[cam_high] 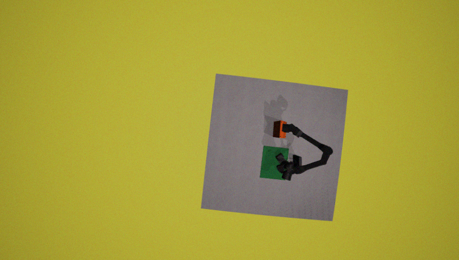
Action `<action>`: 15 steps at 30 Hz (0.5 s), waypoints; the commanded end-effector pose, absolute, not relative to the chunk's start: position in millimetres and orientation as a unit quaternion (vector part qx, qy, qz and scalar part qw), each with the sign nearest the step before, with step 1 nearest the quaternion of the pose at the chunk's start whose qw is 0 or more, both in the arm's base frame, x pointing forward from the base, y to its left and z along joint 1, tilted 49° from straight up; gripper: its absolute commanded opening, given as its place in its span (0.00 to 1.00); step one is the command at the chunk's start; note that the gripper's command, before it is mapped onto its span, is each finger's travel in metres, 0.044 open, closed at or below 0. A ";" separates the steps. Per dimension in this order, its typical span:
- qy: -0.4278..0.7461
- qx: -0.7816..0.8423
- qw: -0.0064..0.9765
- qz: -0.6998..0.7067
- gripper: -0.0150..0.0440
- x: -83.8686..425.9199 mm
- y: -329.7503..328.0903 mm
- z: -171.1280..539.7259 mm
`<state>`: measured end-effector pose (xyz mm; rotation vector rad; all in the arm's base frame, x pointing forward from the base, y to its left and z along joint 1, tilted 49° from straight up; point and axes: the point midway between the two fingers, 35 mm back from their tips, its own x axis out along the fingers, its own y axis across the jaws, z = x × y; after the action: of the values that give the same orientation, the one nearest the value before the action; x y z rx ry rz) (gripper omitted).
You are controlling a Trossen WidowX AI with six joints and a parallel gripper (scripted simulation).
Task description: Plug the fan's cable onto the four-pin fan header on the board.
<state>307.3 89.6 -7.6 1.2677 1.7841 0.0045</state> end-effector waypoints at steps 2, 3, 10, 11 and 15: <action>0.725 0.517 0.456 0.001 0.25 306.1 92.4 -10.0; 0.725 0.517 0.456 0.001 0.25 306.0 92.9 -10.5; 0.725 0.517 0.455 0.001 0.25 305.8 96.4 -13.5; 0.725 0.517 0.455 0.001 0.25 305.7 96.8 -13.8; 0.725 0.517 0.455 0.001 0.25 305.6 98.7 -15.5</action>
<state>306.9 95.8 -13.6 1.2691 1.7836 0.0028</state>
